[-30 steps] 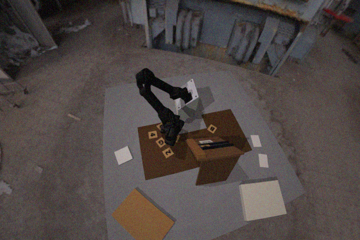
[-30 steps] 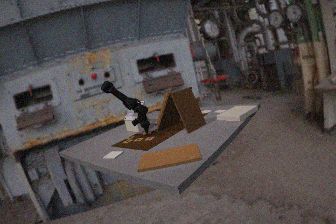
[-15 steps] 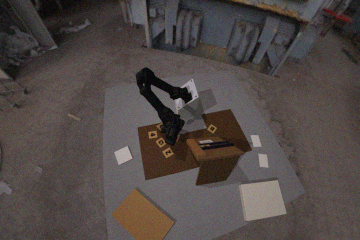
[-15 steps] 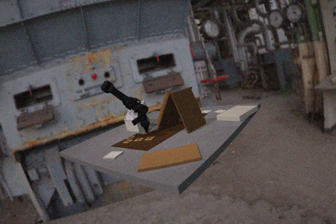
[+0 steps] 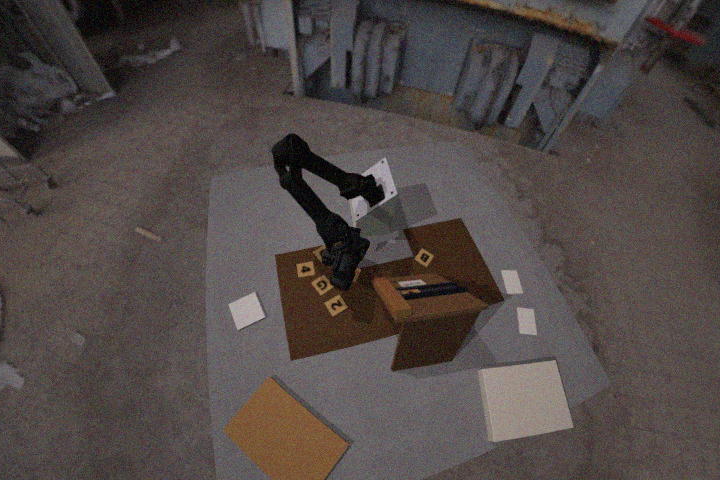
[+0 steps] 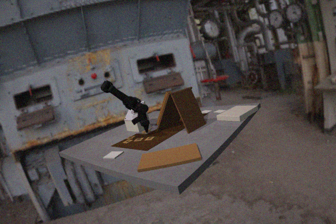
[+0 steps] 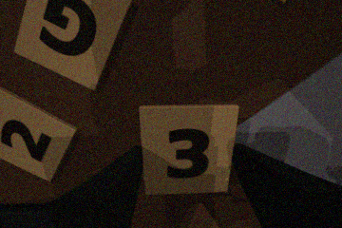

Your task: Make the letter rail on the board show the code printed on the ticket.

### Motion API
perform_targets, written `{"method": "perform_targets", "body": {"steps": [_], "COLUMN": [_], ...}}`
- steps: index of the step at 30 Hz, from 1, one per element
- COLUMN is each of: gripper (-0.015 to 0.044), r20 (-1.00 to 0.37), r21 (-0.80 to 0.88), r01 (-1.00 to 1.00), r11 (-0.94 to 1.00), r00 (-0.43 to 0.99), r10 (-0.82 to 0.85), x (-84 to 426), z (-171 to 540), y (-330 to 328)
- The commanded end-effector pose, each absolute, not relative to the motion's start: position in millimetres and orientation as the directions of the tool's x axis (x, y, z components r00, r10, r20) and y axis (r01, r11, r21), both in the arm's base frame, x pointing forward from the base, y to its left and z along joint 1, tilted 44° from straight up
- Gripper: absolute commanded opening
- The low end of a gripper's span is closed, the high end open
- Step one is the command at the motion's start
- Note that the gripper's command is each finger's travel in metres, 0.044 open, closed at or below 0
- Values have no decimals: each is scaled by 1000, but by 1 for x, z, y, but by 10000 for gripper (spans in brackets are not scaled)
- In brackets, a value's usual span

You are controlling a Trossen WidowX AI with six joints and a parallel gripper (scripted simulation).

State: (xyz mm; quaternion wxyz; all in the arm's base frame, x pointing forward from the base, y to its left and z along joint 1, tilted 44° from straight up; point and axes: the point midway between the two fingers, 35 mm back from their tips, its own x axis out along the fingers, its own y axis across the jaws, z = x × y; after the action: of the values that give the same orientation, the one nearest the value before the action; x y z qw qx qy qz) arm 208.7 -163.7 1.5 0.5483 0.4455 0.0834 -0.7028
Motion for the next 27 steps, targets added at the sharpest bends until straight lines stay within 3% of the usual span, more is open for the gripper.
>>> {"method": "perform_targets", "body": {"steps": [1, 14, 27], "gripper": [0, 0, 0], "r20": [-714, -718, -712], "r21": [383, 373, 419], "r01": [839, 849, 891], "r11": [-386, -374, -175], "r00": [4, 9, 203], "r10": [-700, -696, -672], "x": [209, 212, 276], "z": [5, 4, 33], "y": [-163, -160, -138]}}
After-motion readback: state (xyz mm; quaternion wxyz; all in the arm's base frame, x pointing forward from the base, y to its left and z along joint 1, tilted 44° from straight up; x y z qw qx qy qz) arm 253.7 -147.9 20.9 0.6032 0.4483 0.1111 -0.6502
